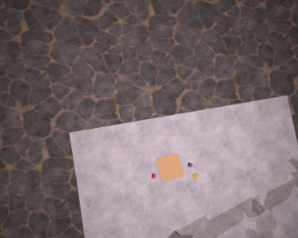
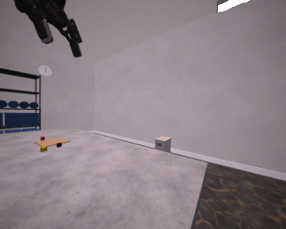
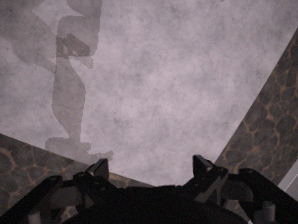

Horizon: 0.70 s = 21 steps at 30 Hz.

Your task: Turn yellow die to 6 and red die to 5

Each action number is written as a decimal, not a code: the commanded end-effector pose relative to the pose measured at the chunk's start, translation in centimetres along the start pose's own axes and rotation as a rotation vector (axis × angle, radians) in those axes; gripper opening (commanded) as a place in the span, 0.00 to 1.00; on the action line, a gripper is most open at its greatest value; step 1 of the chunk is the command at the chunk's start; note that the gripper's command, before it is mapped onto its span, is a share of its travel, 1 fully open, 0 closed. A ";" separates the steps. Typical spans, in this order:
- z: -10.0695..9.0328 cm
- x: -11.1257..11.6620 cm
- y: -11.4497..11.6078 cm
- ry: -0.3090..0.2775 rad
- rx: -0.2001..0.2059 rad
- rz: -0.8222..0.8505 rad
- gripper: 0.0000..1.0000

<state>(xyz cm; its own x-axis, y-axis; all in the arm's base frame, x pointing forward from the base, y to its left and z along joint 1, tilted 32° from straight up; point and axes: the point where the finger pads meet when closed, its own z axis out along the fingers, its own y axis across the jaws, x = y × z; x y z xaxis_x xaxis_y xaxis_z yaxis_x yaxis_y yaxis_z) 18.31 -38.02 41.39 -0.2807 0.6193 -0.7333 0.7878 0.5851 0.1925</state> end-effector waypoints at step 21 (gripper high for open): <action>1.6 1.6 7.9 -0.002 0.018 -0.193 1.00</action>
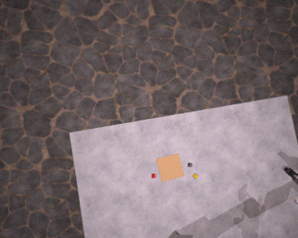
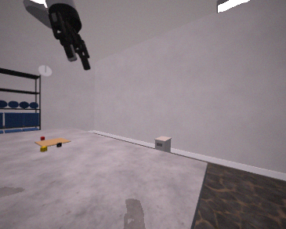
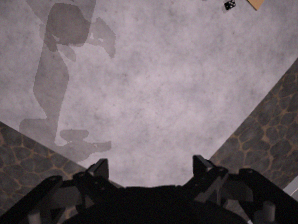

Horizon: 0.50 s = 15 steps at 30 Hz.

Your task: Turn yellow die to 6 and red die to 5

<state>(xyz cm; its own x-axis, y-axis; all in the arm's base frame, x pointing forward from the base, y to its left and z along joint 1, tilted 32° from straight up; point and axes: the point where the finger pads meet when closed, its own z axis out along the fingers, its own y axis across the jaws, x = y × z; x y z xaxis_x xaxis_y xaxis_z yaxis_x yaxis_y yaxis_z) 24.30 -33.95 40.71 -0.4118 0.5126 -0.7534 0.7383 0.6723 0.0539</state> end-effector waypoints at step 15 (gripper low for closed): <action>2.8 3.2 9.2 0.022 0.035 -0.255 1.00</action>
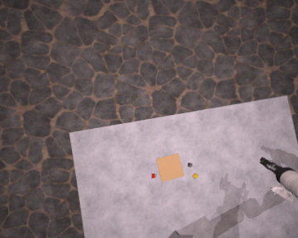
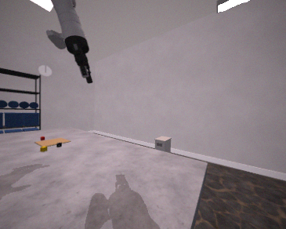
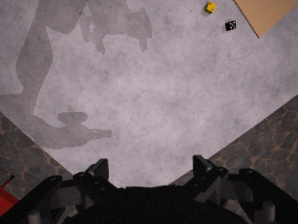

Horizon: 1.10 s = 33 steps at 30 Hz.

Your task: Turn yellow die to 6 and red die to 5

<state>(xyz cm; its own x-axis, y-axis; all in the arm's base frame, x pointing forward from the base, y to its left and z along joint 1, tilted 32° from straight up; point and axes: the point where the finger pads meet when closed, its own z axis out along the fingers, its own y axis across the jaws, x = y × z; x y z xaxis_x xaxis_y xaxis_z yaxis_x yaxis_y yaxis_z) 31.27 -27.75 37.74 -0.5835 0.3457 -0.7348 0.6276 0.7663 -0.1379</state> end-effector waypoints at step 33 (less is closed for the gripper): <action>9.5 15.2 16.7 0.204 -0.014 -0.525 1.00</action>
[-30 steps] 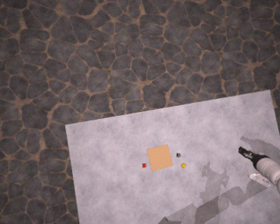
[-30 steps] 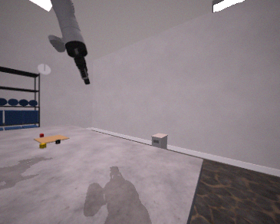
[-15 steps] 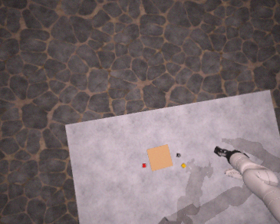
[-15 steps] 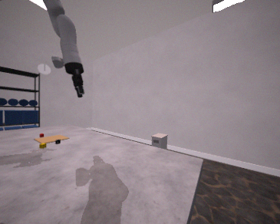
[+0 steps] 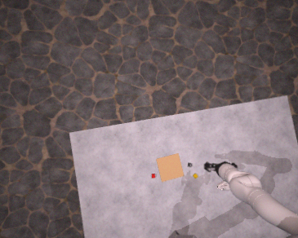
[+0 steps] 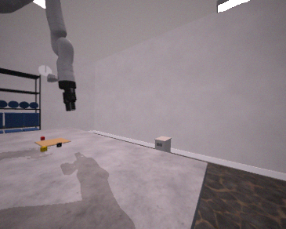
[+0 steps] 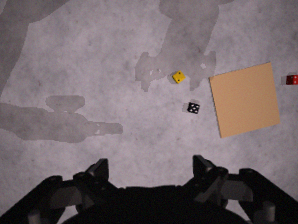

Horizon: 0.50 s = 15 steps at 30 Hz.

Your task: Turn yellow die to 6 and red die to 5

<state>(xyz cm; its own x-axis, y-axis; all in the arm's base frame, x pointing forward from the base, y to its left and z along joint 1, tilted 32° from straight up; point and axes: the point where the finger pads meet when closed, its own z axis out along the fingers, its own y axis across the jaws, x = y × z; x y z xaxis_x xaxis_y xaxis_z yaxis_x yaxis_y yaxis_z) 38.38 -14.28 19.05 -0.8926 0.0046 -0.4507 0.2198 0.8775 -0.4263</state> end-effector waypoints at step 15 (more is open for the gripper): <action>3.3 4.2 5.0 0.085 -0.043 -0.109 1.00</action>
<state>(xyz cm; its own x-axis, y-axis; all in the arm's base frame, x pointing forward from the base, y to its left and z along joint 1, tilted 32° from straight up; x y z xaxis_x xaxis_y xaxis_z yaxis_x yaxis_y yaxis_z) 37.27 -11.18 12.84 -0.9375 -0.0580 -0.3431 0.1021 0.8967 -0.4306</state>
